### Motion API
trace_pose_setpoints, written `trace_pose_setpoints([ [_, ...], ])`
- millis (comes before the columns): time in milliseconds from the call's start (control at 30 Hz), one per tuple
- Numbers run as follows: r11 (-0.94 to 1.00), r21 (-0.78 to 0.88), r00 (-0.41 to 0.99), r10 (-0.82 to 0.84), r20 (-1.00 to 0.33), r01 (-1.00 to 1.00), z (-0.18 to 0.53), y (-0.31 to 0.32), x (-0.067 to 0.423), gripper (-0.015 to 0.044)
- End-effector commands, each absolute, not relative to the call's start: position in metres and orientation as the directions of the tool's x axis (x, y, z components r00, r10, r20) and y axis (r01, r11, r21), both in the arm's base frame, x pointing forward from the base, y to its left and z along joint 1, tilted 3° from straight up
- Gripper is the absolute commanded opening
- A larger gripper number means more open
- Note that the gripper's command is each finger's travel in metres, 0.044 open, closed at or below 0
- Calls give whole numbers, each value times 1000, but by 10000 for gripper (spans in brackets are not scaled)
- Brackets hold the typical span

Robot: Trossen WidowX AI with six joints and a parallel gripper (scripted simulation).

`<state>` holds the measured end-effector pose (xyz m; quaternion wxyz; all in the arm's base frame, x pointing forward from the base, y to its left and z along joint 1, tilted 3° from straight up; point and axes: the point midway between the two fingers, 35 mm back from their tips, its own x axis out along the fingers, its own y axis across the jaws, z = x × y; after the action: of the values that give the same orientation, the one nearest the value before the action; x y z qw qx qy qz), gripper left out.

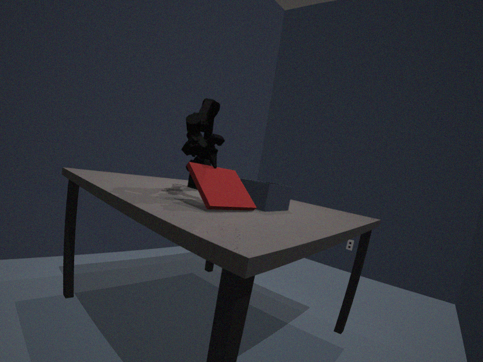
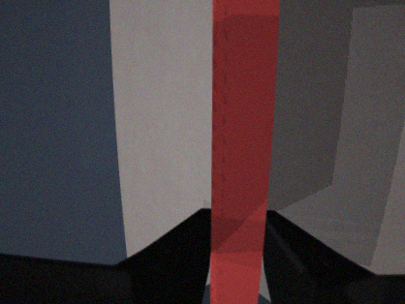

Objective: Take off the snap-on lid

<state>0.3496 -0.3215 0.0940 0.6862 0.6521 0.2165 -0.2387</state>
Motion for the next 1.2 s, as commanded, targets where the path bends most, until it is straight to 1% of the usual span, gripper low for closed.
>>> trace_pose_setpoints([
  [0, 44, 798, 799, -40, -600, 601, 93, -320, 351, 0],
  [1167, 44, 798, 799, -40, -600, 602, 65, -322, 352, 0],
])
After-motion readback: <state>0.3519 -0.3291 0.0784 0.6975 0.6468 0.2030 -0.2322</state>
